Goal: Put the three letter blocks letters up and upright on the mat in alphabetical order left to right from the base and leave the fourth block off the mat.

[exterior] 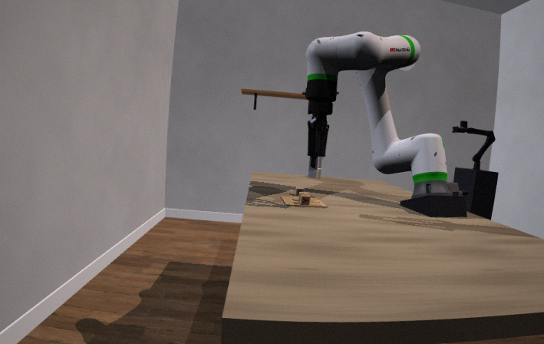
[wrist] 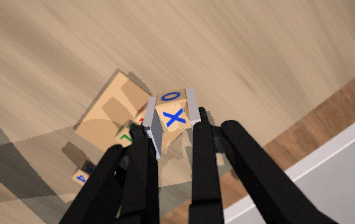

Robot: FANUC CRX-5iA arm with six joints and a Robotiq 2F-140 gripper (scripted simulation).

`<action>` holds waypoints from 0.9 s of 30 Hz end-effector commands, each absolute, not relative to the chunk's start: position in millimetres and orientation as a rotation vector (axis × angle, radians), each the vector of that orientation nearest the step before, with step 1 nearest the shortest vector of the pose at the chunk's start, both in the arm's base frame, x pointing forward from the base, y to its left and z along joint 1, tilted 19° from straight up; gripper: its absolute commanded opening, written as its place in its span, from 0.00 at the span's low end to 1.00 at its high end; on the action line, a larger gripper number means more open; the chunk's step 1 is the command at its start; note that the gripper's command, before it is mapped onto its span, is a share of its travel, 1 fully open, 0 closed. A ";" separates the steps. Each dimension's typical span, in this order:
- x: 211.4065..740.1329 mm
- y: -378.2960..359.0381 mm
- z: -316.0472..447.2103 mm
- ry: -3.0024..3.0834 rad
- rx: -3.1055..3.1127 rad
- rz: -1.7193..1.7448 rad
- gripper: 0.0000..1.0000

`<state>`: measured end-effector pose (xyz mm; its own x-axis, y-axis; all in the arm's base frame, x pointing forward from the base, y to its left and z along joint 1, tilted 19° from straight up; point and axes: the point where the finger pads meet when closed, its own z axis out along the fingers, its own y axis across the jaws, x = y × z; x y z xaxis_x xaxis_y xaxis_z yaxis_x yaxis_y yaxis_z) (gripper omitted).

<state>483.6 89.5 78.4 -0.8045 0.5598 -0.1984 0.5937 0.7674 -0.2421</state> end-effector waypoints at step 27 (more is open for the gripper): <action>478.8 -62.8 131.6 1.936 2.118 -0.298 0.16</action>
